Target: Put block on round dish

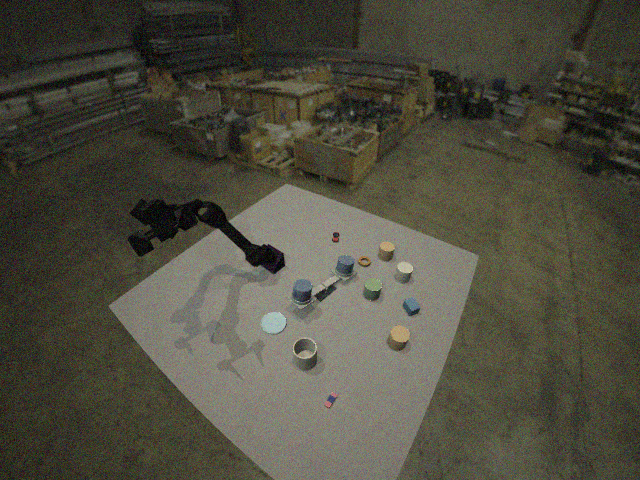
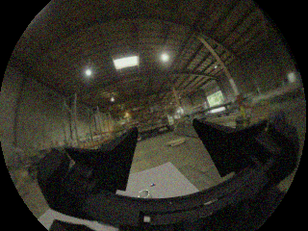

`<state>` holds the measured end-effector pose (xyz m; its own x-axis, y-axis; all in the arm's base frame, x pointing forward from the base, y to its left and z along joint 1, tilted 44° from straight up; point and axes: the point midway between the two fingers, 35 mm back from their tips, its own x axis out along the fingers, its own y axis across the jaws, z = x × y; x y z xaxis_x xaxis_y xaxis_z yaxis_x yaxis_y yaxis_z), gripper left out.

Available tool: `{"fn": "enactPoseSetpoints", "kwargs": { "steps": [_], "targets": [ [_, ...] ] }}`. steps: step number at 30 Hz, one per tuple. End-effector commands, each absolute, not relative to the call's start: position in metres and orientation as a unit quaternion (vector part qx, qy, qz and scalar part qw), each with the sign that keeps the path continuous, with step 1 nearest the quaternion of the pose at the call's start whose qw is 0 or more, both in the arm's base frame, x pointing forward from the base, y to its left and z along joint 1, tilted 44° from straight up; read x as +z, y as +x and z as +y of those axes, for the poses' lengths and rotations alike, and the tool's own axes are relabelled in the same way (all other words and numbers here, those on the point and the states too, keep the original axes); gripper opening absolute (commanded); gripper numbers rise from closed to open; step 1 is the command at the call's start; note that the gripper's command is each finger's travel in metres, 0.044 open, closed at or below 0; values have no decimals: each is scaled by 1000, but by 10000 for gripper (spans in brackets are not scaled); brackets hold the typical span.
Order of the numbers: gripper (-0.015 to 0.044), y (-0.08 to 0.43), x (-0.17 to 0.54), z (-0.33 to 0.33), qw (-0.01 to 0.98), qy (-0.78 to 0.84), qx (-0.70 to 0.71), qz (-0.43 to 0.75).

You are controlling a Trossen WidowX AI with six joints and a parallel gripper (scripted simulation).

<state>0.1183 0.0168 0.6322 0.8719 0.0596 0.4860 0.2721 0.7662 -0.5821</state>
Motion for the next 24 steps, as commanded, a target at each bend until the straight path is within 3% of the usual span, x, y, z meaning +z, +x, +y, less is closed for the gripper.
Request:
{"fn": "enactPoseSetpoints", "kwargs": {
  "steps": [1, 24],
  "targets": [
    [426, 119, 632, 16, 908, -334, -58, -245],
    [440, 237, 545, -14, 996, -56, 16, -73]
  ]
}}
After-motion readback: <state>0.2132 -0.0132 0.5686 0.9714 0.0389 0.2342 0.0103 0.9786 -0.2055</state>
